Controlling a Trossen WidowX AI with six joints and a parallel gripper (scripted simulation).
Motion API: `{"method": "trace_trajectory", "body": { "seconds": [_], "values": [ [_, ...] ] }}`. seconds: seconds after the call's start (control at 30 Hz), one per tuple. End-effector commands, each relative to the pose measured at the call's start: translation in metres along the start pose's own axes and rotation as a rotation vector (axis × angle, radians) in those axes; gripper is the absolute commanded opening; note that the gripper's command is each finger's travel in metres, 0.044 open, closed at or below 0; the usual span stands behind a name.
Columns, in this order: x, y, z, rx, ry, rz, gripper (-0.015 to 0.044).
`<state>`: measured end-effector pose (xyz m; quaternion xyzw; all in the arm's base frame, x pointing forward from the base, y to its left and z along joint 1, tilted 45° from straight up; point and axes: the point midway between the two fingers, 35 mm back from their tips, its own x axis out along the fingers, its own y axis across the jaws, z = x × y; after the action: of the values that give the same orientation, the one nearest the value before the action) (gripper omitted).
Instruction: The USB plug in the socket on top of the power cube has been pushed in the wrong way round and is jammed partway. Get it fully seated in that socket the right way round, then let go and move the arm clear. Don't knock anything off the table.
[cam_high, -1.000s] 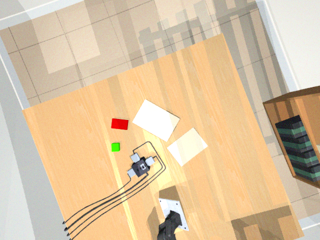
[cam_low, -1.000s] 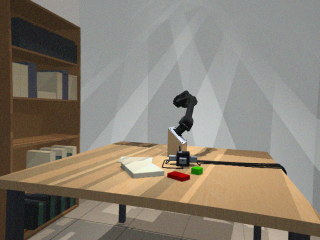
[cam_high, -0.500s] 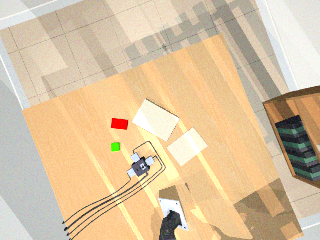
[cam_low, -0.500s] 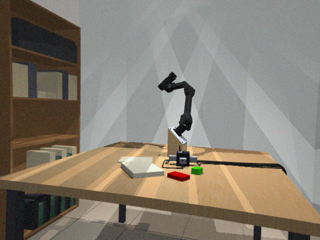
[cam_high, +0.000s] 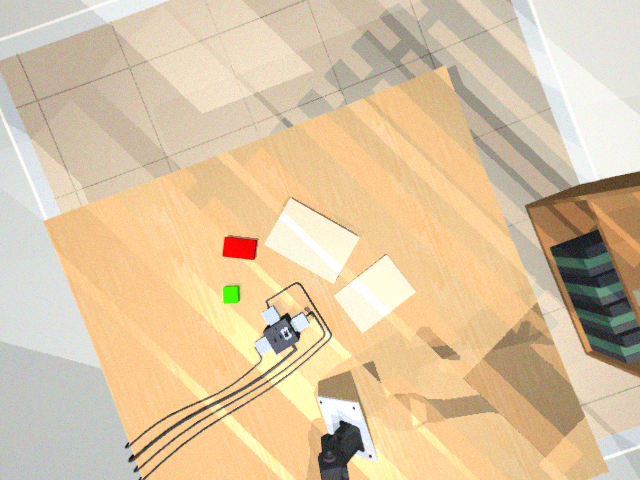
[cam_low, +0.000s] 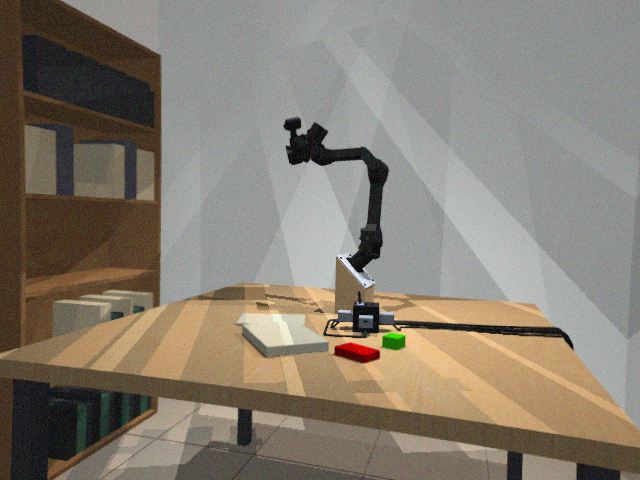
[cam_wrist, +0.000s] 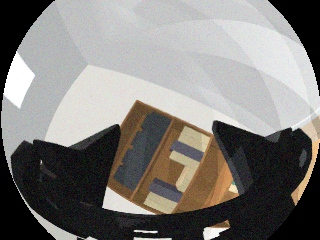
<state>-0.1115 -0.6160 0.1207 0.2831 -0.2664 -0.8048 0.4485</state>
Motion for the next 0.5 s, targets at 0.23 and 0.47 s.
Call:
{"method": "trace_trajectory", "body": {
  "seconds": [0.23, 0.47],
  "values": [
    [-0.114, 0.081, -0.163, -0.671, 0.477, 0.275, 0.044],
    [-0.225, 0.103, -0.248, -1.092, 0.73, 0.581, 0.044]
  ]
}}
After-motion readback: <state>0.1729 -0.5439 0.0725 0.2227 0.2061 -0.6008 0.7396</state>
